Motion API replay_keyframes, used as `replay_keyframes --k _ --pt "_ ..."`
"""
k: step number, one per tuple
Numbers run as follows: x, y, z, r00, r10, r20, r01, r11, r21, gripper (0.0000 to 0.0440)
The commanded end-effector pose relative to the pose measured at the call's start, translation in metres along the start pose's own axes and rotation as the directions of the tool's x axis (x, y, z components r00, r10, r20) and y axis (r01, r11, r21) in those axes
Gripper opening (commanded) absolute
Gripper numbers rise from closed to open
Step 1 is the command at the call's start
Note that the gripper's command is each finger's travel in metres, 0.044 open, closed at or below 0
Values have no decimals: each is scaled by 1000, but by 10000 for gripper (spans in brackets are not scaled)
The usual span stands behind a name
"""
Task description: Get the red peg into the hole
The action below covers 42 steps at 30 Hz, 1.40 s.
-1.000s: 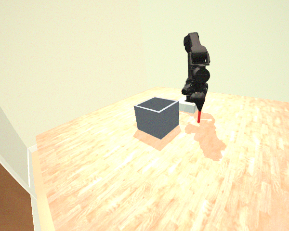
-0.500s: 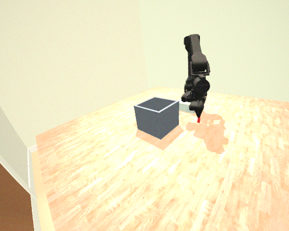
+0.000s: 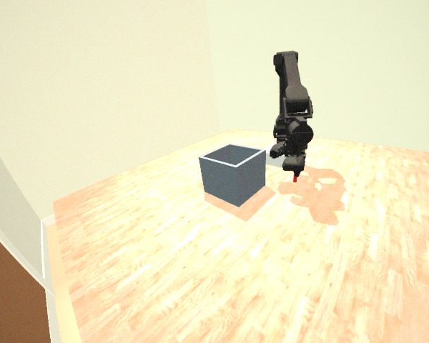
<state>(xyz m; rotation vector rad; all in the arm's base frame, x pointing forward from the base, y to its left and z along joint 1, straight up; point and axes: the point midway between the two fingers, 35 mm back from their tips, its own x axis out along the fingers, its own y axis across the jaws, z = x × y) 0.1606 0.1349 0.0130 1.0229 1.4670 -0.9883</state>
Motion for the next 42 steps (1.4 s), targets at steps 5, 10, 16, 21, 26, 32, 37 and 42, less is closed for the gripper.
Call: replay_keyframes --k 5,10,16,21,26,32,37,42 --pt "-16 14 -8 997 67 -41 -67 998 17 0" --pt "-30 22 -13 991 115 -66 -114 993 26 0" --pt "-52 33 -16 980 180 -89 -179 984 27 0" --pt "-74 42 -16 967 235 -96 -235 972 18 0" --pt "-98 50 -11 953 289 -86 -290 957 4 0" --pt "-128 56 2 937 345 -59 -346 938 -12 0" --pt "-152 60 17 924 381 -23 -381 924 -15 0" --pt "-168 63 35 918 396 22 -396 918 -11 0"
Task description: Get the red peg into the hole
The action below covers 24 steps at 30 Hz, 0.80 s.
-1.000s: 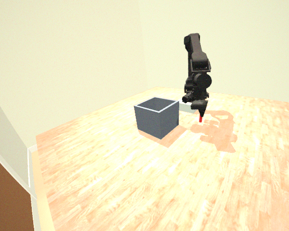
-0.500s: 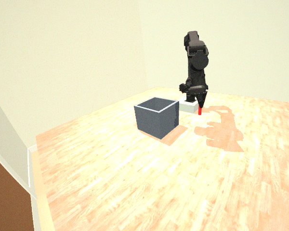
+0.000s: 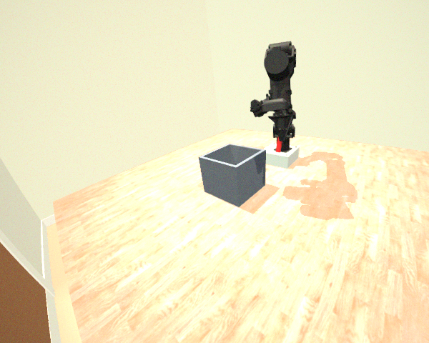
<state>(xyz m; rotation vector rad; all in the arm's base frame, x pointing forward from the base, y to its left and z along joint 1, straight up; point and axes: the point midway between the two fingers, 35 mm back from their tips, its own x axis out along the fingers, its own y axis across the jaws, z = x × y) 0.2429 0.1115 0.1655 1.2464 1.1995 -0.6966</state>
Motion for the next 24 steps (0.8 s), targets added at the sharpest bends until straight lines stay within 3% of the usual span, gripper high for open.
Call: replay_keyframes --k 1,24 --pt "-8 4 11 1000 10 29 -10 1000 -1 0" --pt "-12 4 83 986 -91 137 82 994 70 0"
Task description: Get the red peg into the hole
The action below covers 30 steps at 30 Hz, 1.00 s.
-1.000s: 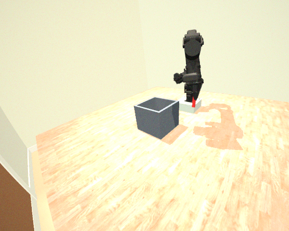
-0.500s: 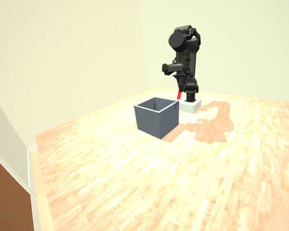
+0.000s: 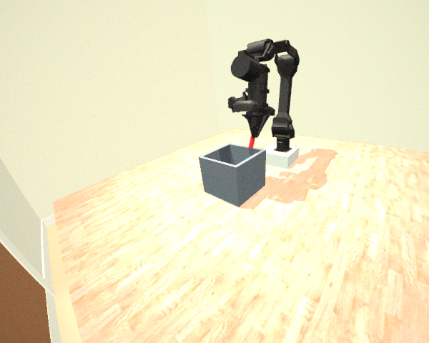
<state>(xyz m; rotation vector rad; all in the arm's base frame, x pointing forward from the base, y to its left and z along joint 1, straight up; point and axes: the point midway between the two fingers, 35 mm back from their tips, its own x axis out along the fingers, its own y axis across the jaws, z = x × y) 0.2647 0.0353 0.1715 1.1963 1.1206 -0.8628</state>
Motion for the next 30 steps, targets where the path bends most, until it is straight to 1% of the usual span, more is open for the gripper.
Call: replay_keyframes --k 1,16,30 --pt "4 1 7 1000 -22 7 22 1000 0 0" --pt "22 5 36 996 -84 4 84 996 11 0" --pt "60 5 52 991 -131 -29 131 991 14 2"
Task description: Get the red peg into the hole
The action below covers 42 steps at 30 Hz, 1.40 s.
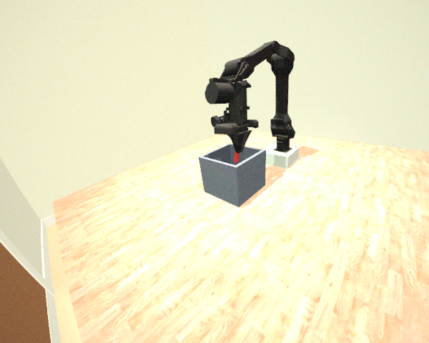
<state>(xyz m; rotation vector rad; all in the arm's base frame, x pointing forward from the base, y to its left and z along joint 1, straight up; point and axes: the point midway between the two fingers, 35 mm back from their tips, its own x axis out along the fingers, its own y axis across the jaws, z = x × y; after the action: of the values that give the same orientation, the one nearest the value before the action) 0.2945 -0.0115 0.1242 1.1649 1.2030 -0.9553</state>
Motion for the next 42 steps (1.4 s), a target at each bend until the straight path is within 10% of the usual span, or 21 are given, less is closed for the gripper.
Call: replay_keyframes --k 1,19,28,42 --pt "12 0 1 1000 -19 -17 19 1000 -4 2" --pt "57 6 9 998 -46 -39 44 998 -48 0" --pt "66 8 10 996 -78 -40 75 994 -79 99" --pt "61 3 -10 980 -117 -158 109 993 -54 64"
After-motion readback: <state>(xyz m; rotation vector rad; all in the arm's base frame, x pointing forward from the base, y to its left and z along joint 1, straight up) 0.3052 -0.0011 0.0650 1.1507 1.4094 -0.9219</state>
